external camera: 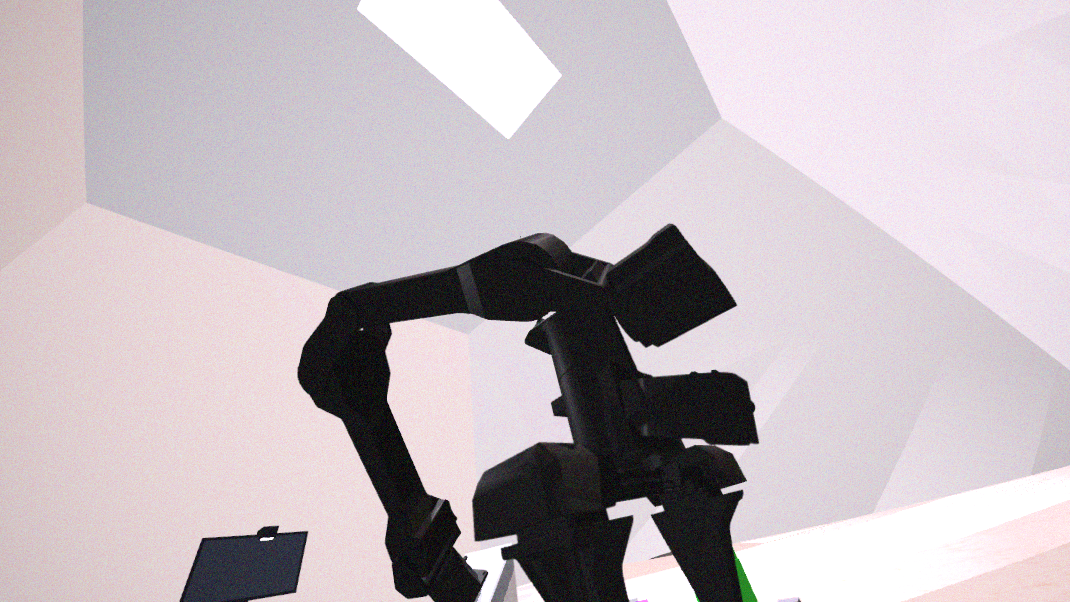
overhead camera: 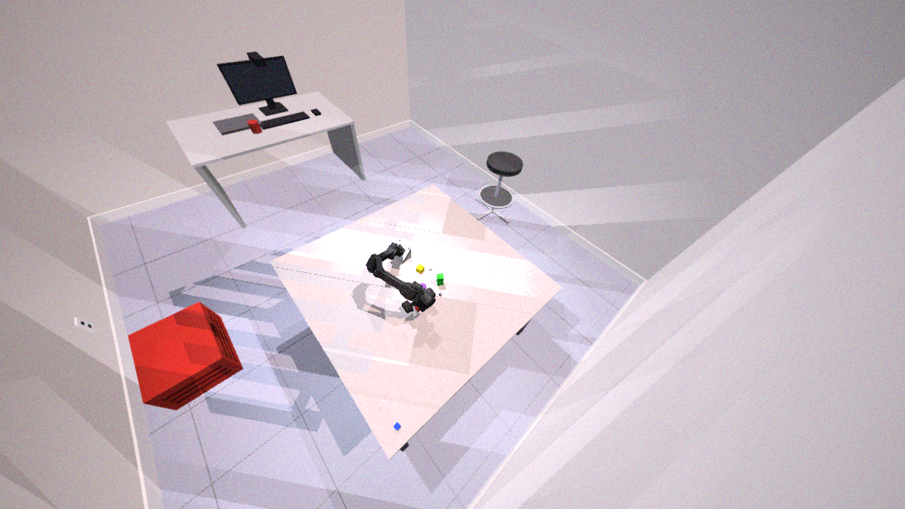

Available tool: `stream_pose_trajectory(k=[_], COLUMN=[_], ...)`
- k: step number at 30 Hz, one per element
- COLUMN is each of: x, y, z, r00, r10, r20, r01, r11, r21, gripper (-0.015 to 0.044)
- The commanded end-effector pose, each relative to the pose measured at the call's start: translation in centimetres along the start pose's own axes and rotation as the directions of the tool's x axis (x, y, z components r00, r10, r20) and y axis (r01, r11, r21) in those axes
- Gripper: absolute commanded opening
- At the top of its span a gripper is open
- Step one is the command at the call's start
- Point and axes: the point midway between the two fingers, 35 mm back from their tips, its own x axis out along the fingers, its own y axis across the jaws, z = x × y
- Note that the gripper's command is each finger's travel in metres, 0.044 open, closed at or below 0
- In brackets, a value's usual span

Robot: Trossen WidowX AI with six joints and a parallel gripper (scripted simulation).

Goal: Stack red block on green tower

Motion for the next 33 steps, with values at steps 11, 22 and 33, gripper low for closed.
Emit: stream_pose_trajectory(k=[11,22,33], x=[0.82,0.77,0.77], y=[-0.13,-0.13,-0.13], z=[-0.18,-0.18,-0.18], r00=[1.000,1.000,1.000], r10=[-0.007,-0.007,-0.007], r20=[-0.004,-0.004,-0.004], r01=[0.007,0.007,0.007], r11=[1.000,1.000,1.000], r21=[-0.003,-0.003,-0.003], gripper=[0.0440,0.0309,0.0138])
